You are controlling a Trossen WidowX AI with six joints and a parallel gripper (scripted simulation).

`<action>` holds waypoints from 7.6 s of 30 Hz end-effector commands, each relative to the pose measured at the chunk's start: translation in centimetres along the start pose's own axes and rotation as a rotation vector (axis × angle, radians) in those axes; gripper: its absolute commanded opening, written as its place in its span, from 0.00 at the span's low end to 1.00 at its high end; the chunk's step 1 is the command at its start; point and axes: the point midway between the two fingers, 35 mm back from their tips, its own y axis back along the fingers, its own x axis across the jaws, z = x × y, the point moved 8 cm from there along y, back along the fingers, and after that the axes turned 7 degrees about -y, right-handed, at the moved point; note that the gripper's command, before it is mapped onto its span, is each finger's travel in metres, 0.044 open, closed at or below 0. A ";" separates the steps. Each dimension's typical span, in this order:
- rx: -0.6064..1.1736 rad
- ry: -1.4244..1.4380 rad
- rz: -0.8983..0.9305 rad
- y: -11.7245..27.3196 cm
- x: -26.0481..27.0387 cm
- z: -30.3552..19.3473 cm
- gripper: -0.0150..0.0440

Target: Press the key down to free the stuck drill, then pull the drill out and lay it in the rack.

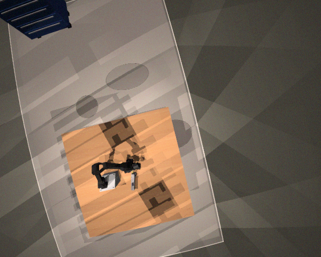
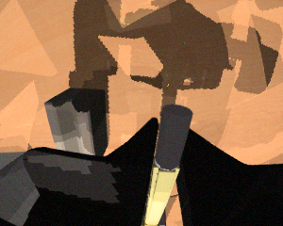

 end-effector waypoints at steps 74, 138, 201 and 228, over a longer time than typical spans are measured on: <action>-0.005 0.008 -0.001 1.7 2.5 0.4 0.25; -0.007 0.006 0.002 -2.1 7.7 1.3 0.25; -0.006 0.007 0.001 2.7 7.8 1.3 1.00; 0.033 -0.293 0.423 1.3 33.6 8.1 1.00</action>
